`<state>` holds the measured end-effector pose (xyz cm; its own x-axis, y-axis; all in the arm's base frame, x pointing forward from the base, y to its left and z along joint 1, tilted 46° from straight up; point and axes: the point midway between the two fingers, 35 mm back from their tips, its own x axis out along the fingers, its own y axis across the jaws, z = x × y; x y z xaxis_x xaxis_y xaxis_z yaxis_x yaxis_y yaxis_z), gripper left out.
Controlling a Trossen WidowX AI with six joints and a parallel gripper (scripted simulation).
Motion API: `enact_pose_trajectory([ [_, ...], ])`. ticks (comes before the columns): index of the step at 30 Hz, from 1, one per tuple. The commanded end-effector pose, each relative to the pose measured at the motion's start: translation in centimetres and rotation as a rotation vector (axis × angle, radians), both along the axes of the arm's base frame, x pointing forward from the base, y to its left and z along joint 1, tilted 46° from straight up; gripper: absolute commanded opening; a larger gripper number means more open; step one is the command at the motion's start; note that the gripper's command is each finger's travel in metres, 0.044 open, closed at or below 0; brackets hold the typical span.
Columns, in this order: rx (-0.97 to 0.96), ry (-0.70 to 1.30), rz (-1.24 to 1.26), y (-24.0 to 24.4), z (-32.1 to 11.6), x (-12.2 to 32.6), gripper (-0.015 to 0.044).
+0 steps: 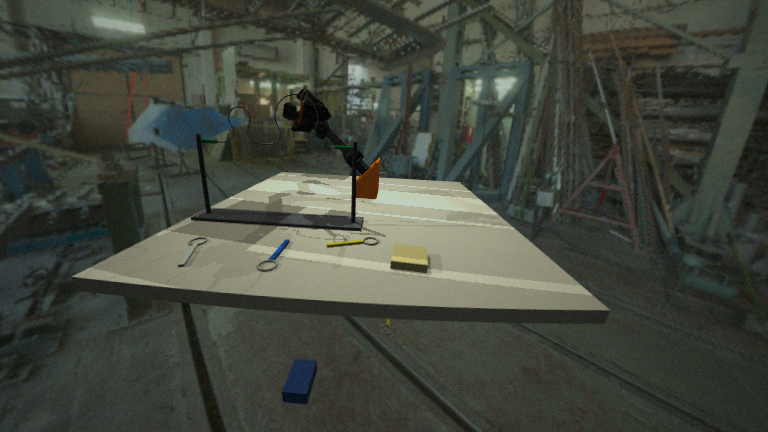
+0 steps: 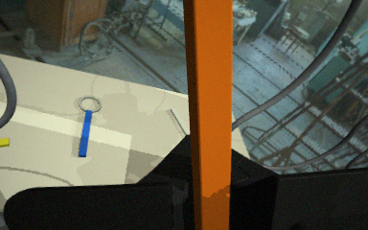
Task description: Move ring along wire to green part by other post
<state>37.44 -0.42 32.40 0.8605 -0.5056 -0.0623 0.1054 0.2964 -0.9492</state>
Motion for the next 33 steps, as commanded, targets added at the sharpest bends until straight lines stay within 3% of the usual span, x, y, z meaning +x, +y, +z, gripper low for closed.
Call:
enact_pose_trajectory([
  [1, -0.053, 0.003, -0.003, -0.1, 0.1, -0.1, -0.0150],
  [33, -0.476, 0.009, 0.003, -0.3, 1.6, 0.0, -0.0150],
])
